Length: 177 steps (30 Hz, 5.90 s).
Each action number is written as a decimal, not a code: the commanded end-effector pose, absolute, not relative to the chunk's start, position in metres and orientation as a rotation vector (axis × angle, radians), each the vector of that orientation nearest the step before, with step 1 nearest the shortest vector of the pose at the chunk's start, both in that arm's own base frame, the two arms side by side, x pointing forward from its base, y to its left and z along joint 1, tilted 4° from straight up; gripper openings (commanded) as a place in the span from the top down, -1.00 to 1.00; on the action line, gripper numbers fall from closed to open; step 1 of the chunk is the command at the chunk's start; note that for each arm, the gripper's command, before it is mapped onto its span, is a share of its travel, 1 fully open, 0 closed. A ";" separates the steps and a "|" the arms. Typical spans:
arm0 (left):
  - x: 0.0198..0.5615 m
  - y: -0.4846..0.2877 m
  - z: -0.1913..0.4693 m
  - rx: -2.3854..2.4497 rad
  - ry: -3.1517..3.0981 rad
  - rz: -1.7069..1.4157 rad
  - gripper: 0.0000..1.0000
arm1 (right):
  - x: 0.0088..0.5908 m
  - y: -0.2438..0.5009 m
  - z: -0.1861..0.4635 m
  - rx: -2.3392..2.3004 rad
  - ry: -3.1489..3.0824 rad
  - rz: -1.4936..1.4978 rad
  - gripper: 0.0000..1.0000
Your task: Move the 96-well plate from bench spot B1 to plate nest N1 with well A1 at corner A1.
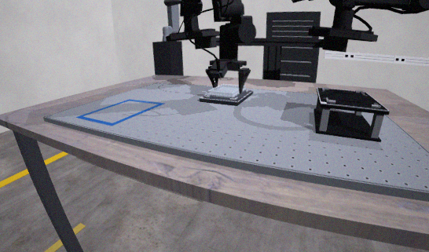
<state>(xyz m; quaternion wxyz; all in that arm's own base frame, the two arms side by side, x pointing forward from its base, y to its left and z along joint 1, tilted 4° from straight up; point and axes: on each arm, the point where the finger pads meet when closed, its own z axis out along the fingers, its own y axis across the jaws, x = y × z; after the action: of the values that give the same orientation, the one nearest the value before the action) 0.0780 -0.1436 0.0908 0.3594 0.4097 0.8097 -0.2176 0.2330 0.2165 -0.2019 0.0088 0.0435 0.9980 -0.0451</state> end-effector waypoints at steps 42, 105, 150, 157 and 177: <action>0.078 -0.142 0.093 1.053 2.083 -0.564 -1.00 | 0.230 0.217 -0.187 0.139 3.105 -0.118 -0.64; 0.078 -0.142 0.093 1.053 2.083 -0.564 -1.00 | 0.241 0.222 -0.209 0.146 3.096 -0.101 -0.64; 0.078 -0.142 0.093 1.053 2.083 -0.564 -1.00 | 0.238 0.225 -0.183 0.135 3.105 -0.104 -0.64; 0.078 -0.142 0.093 1.053 2.083 -0.564 -1.00 | 0.242 0.227 -0.180 0.133 3.105 -0.102 -0.64; 0.078 -0.142 0.093 1.053 2.083 -0.564 -1.00 | 0.250 0.233 -0.178 0.140 3.089 -0.074 -0.64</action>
<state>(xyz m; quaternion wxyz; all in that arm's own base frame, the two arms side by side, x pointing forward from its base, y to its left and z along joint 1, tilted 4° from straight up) 0.0780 -0.1436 0.0908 0.3594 0.4097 0.8097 -0.2176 0.2339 0.2176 -0.1918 0.0074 0.0451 0.9979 -0.0459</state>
